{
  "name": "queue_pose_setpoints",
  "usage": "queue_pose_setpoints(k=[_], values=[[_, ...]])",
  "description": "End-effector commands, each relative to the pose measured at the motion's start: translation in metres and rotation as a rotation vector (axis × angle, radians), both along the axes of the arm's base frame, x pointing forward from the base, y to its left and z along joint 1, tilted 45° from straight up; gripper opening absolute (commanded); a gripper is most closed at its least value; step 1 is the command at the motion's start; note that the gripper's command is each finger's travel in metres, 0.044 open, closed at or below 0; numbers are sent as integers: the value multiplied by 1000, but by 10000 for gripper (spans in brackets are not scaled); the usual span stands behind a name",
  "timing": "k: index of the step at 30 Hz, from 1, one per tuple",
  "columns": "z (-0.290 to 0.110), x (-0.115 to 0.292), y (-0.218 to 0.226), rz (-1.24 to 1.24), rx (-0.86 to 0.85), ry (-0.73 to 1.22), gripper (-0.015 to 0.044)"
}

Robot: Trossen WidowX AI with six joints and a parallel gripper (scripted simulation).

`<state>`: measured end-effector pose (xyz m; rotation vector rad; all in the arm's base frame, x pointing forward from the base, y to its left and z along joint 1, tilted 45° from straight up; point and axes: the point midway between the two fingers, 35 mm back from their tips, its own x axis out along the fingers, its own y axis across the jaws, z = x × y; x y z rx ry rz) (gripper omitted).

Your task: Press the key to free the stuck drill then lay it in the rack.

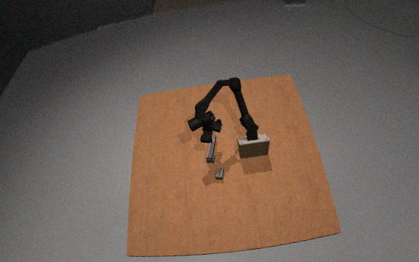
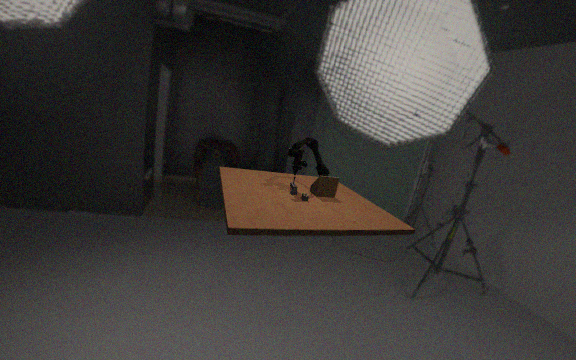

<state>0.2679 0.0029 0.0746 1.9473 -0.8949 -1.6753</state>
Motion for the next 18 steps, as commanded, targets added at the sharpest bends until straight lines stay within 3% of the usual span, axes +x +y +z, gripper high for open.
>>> queue_pose_setpoints(k=[1,18], values=[[0,0,0,0,0,2,0],[-10,-6,-17,-5,1,22,0]])
